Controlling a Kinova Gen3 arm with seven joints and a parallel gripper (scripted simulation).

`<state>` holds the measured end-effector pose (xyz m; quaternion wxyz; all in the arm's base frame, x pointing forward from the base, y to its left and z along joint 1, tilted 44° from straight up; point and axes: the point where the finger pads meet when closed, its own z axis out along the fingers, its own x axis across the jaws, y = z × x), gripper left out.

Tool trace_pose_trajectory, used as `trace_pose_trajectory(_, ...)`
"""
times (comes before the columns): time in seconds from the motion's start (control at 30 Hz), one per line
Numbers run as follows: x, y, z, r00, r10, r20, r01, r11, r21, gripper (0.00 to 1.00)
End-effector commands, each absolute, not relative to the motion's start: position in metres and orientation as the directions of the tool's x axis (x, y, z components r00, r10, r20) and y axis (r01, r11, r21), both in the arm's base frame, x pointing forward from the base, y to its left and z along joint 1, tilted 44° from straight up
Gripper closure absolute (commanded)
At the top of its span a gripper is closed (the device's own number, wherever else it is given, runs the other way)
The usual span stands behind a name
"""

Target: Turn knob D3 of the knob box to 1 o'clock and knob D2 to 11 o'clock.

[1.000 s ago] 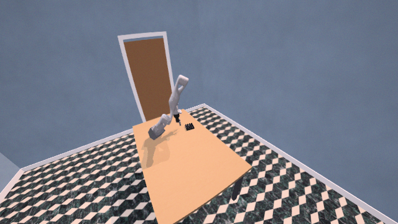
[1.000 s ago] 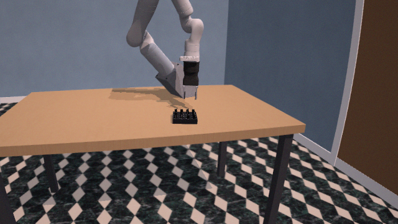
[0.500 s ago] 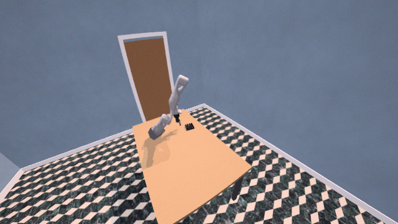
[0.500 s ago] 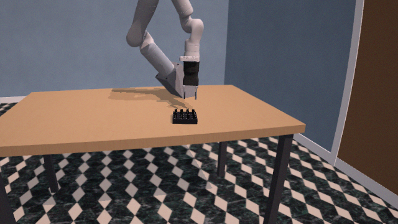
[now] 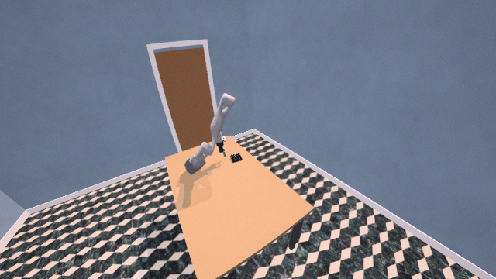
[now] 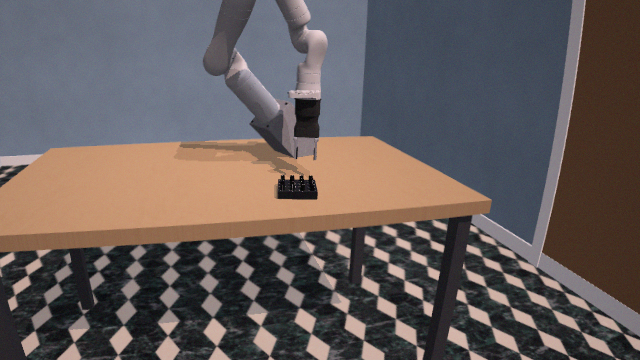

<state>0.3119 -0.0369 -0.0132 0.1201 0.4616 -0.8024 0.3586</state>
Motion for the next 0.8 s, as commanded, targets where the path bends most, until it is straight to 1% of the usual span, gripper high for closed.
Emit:
trace_pose_trajectory(0.0,0.312,-0.036,-0.013,-0.546,-0.655,0.522,-0.826,0.317,-0.466,0.00)
trace_pose_trajectory(0.2,0.312,-0.038,-0.011,-0.574,-0.642,0.509,-0.808,0.339,-0.483,0.00)
trace_pose_trajectory(0.47,0.314,-0.045,-0.005,-0.673,-0.585,0.452,-0.728,0.416,-0.545,0.00)
trace_pose_trajectory(0.53,0.314,-0.045,-0.005,-0.673,-0.585,0.452,-0.728,0.416,-0.545,0.00)
trace_pose_trajectory(0.77,0.315,-0.056,0.004,-0.811,-0.475,0.343,-0.573,0.524,-0.630,0.00)
